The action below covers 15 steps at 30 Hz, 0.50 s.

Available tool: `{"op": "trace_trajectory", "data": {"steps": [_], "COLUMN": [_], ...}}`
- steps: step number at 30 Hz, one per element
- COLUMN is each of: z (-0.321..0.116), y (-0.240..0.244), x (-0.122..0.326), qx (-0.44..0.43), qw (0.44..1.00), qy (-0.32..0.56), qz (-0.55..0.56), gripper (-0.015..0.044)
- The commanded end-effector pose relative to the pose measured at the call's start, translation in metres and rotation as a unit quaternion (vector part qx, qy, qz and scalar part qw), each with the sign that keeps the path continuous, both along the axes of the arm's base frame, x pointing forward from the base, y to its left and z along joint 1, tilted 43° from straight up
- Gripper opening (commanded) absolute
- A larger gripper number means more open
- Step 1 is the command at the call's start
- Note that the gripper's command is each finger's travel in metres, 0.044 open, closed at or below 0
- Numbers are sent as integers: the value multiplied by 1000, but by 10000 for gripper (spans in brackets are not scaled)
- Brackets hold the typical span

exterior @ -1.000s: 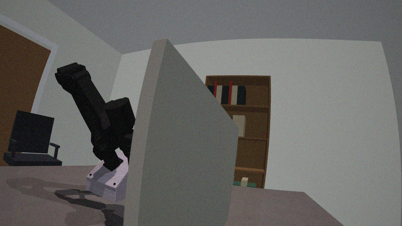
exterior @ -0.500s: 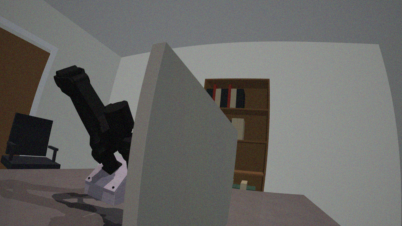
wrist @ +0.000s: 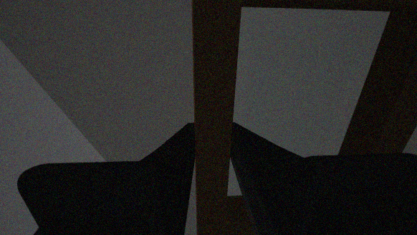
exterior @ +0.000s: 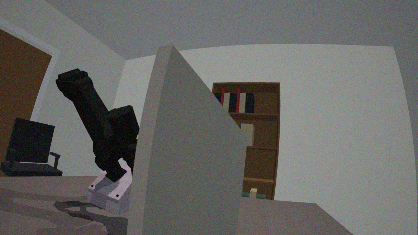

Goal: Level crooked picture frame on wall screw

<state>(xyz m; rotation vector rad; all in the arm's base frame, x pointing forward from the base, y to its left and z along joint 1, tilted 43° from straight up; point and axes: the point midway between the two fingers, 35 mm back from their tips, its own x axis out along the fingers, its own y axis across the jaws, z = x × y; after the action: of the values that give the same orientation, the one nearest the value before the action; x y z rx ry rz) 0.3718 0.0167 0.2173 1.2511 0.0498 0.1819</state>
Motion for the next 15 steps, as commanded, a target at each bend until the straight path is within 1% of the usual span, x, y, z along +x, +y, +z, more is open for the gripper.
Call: {"op": "trace_trajectory", "data": {"steps": [1, 15], "z": [4, 2], "y": [2, 2], "x": [0, 0], "qx": [-2, -2], "qw": [1000, 1000], "qy": [-7, -7], "qz": [4, 4], "gripper": [0, 0]}}
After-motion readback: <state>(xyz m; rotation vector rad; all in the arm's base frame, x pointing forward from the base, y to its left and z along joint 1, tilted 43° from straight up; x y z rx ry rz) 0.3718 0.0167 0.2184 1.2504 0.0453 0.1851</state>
